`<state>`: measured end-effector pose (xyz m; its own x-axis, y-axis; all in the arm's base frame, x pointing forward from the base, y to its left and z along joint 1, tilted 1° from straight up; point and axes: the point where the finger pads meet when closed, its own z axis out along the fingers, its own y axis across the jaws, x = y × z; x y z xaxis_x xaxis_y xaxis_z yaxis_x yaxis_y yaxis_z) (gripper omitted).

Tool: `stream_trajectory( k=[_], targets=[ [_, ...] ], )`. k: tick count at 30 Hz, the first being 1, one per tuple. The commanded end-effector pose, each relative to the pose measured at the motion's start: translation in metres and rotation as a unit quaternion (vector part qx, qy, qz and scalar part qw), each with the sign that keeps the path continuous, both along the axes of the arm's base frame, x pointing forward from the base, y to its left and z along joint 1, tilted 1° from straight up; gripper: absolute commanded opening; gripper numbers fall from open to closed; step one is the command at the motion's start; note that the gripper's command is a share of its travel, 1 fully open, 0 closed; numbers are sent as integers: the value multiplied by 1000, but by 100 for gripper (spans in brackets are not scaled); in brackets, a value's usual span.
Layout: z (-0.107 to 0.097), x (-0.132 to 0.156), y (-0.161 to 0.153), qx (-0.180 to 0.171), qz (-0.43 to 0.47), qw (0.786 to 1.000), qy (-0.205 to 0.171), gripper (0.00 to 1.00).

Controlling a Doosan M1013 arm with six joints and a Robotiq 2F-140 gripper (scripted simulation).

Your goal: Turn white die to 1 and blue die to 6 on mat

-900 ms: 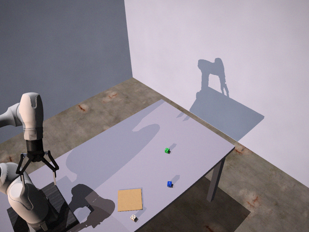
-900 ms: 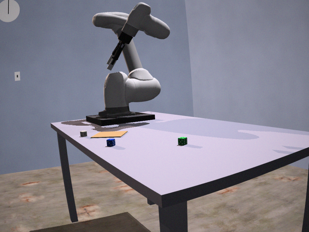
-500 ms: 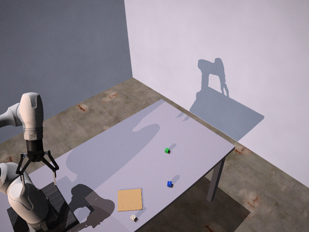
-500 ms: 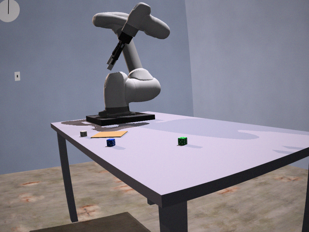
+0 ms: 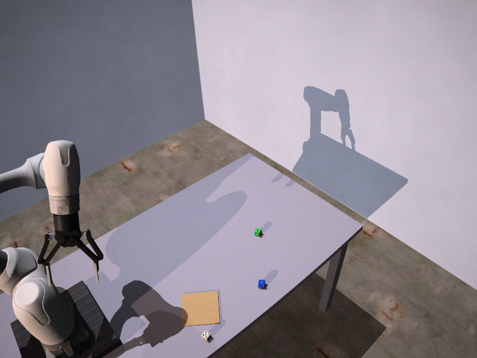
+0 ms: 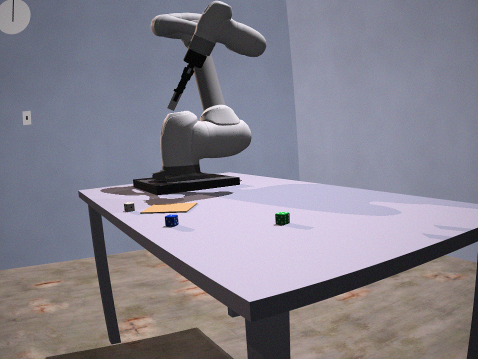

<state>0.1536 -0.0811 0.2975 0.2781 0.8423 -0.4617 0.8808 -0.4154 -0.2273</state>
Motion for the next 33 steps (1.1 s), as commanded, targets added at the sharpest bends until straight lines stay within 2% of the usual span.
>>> stream_trajectory(
  k=[1,2,3,4,7,8,9,10,12,13,15,16,18,19,21,22,25,26,27,28,30,31,32,33],
  targets=[
    [-17,44,-3,15,-58,998,-30,100],
    [-25,65,-8,21,-90,995,-46,100],
    [-26,67,-9,22,-92,994,-47,100],
    [-33,85,-14,26,-118,991,-60,100],
    [-36,92,-17,28,-129,989,-66,100],
    [-48,119,-28,34,-169,981,-85,100],
    [-48,119,-28,34,-169,981,-85,100],
    [-57,140,-39,38,-202,973,-102,100],
    [-60,145,-43,39,-212,971,-106,100],
    [-70,166,-57,43,-246,961,-122,100],
    [-73,171,-61,44,-255,958,-127,100],
    [-84,191,-78,46,-290,945,-143,100],
    [-87,196,-82,47,-299,942,-147,100],
    [-98,215,-101,48,-334,927,-163,100],
    [-101,218,-105,49,-342,924,-167,100],
    [-112,236,-127,49,-377,907,-183,100],
    [-114,238,-130,49,-382,904,-185,100],
    [-127,254,-155,49,-419,884,-202,100],
    [-127,254,-155,49,-419,884,-202,100],
    [-138,267,-179,48,-452,864,-216,100],
    [-139,267,-179,48,-452,864,-216,100],
    [-149,277,-201,47,-480,846,-228,100],
    [-149,277,-201,47,-480,846,-228,100],
    [-158,284,-221,45,-504,829,-239,100]
  ],
)
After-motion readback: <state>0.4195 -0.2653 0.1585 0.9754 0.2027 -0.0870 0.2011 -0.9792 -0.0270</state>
